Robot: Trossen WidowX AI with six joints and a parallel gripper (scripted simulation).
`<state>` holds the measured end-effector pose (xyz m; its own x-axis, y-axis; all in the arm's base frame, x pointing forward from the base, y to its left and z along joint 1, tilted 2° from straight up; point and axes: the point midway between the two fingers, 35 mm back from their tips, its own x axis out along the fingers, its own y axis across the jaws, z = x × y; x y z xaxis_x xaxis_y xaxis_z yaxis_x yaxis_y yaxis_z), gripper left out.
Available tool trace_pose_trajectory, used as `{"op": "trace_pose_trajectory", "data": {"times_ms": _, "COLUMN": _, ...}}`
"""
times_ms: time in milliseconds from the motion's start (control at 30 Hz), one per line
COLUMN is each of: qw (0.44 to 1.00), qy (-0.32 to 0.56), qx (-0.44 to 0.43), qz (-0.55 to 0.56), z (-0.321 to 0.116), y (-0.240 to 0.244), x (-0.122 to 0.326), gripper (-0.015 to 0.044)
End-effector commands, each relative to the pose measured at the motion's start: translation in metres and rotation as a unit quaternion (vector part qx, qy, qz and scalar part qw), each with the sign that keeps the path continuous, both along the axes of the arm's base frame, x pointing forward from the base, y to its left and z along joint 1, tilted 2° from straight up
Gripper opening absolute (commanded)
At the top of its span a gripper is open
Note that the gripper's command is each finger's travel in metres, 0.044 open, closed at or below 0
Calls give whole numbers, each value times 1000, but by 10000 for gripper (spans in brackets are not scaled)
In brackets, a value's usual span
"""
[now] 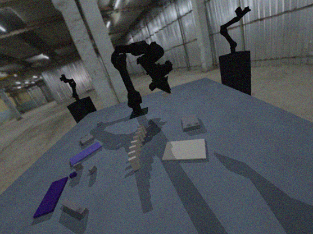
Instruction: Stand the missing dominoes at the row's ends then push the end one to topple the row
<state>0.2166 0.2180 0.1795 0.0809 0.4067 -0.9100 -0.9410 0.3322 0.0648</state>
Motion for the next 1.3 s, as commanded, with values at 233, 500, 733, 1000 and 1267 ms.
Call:
{"op": "trace_pose_trajectory", "data": {"times_ms": 233, "qw": 993, "qy": -12, "qx": 110, "qz": -34, "z": -6, "y": 4, "x": 13, "gripper": 28}}
{"op": "trace_pose_trajectory", "data": {"times_ms": 500, "qw": 982, "qy": -23, "qx": 182, "qz": -54, "z": -7, "y": 2, "x": 21, "gripper": 28}}
{"op": "trace_pose_trajectory", "data": {"times_ms": 733, "qw": 967, "qy": -38, "qx": 243, "qz": -59, "z": -7, "y": -1, "x": 26, "gripper": 28}}
{"op": "trace_pose_trajectory", "data": {"times_ms": 1000, "qw": 948, "qy": -57, "qx": 308, "qz": -55, "z": -5, "y": -8, "x": 26, "gripper": 28}}
{"op": "trace_pose_trajectory", "data": {"times_ms": 1267, "qw": 927, "qy": -80, "qx": 365, "qz": -43, "z": -3, "y": -17, "x": 22, "gripper": 28}}
